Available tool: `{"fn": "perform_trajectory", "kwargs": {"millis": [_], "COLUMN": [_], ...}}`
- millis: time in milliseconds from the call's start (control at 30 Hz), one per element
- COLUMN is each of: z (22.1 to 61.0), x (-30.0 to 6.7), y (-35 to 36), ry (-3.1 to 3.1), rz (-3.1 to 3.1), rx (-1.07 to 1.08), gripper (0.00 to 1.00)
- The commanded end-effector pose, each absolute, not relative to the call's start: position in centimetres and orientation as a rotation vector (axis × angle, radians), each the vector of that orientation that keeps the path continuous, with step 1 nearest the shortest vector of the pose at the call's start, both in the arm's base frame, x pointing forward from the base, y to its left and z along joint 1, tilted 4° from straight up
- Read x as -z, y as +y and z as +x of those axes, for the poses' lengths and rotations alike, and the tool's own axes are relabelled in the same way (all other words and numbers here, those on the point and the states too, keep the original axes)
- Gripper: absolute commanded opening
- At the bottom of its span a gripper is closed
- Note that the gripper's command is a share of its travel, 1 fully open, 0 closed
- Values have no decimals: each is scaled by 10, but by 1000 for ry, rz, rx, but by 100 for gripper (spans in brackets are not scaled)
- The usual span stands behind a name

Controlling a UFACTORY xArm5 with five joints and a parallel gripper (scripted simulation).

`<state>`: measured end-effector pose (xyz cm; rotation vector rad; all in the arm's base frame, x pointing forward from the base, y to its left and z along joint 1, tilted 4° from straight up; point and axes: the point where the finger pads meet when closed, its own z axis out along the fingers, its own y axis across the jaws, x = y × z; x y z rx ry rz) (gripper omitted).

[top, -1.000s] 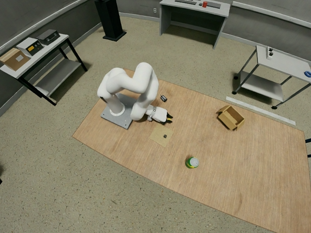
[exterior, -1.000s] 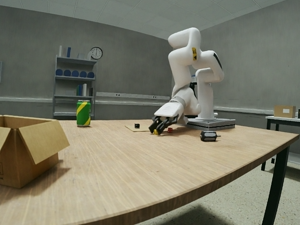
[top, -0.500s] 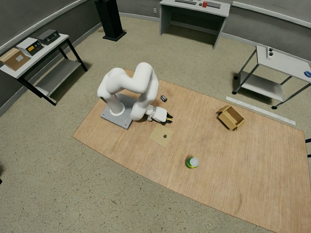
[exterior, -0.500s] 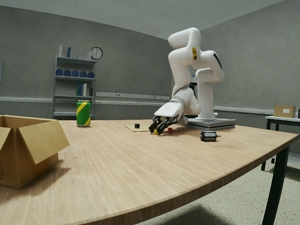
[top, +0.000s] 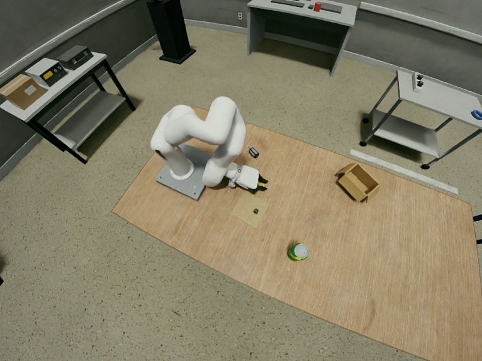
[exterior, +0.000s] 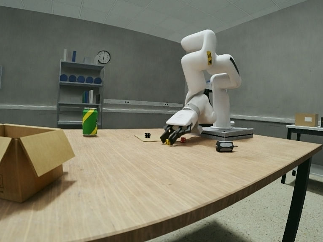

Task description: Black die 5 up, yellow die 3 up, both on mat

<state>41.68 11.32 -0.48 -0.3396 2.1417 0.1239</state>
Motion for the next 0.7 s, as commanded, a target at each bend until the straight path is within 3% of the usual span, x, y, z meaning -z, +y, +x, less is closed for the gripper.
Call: {"fn": "perform_trajectory", "kwargs": {"millis": [0,667], "z": [417,403], "x": [4,-5], "y": [113,110], "ry": [2140,2140], "rz": [-339,-340], "rx": [-124,-126], "gripper": [36,36]}}
